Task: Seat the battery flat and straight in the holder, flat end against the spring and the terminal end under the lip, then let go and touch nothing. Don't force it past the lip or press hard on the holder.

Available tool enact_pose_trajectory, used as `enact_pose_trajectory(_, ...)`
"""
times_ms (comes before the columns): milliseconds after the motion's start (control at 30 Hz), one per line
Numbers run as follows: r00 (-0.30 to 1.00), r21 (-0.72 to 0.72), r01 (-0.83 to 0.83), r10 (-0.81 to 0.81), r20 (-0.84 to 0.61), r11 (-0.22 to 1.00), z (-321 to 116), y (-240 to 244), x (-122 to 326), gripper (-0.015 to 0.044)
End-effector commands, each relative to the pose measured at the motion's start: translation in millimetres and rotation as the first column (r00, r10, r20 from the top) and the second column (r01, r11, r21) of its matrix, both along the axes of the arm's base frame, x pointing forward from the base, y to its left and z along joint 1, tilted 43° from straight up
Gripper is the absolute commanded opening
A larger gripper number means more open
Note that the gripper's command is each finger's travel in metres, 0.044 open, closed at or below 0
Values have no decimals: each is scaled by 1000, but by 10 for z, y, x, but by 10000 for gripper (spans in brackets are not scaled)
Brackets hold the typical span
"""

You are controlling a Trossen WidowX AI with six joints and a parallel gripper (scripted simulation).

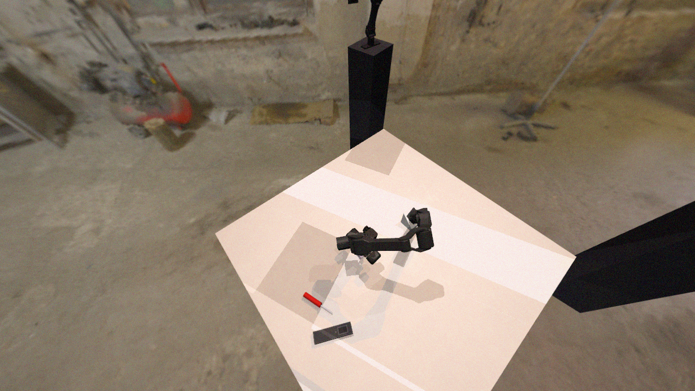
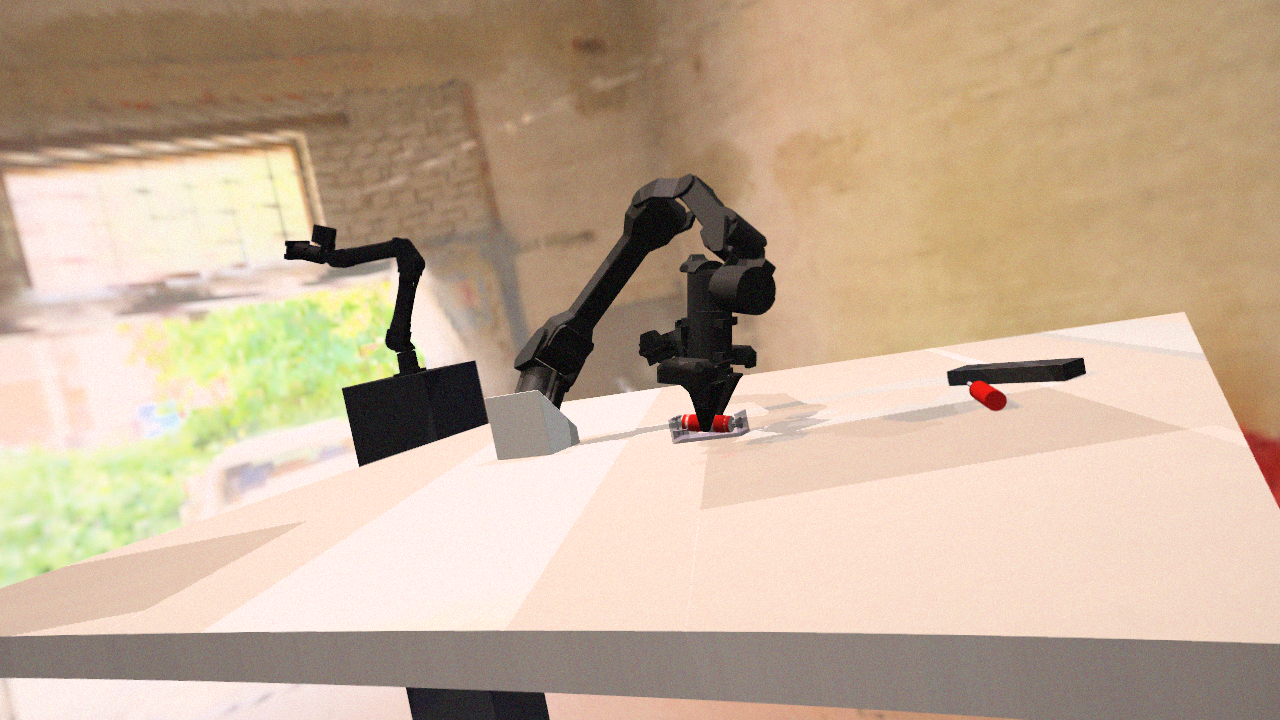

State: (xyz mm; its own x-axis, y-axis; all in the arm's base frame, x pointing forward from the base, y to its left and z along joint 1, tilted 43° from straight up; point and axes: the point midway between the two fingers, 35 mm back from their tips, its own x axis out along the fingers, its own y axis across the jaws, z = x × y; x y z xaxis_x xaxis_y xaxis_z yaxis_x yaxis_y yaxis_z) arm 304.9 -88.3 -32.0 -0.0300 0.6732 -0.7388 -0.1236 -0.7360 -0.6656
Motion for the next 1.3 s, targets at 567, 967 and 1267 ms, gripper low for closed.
enact_pose_trajectory(567,994,-14,65,-64,86,998,-3,22,14,71)
enact_pose_trajectory(967,988,-23,98,-94,126,995,-4,41,-4,71)
enact_pose_trajectory(1267,984,-29,113,-107,143,993,-4,50,-21,71)
